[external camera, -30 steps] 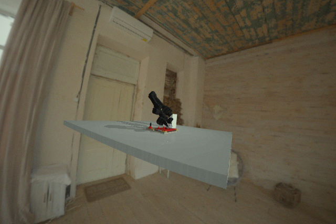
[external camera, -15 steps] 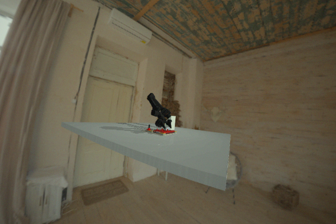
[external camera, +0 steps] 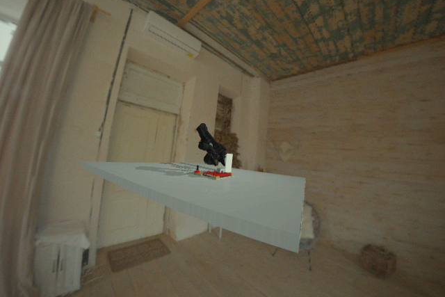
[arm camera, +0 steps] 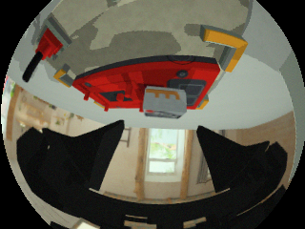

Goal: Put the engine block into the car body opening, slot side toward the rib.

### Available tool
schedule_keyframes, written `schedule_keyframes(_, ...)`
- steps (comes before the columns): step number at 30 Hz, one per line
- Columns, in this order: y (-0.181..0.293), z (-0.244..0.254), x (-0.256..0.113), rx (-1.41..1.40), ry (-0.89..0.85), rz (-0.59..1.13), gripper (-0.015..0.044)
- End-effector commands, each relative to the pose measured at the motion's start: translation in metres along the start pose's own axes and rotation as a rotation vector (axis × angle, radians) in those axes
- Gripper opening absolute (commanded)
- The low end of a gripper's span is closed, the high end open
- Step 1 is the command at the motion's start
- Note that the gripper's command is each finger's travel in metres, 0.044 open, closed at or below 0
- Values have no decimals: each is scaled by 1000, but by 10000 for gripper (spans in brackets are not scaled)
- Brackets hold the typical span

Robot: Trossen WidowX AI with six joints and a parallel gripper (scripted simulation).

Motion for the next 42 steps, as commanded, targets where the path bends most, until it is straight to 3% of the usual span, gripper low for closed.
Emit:
schedule_keyframes(1,0,-1,-8,5,2,-7,440)
schedule_keyframes(23,1,0,-4,-16,5,-10,440)
schedule_keyframes(42,25,-2,10,-493,176,-285,440)
Point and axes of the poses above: the point midway between the two fingers, 35 mm back from their tips, its own x axis out along the fingers, its own z axis across the jaws, y = z × x, the point moved 6 cm from there along -x, back along the fingers, and after that the axes turned 9 degrees about x, right-handed, at the moved point
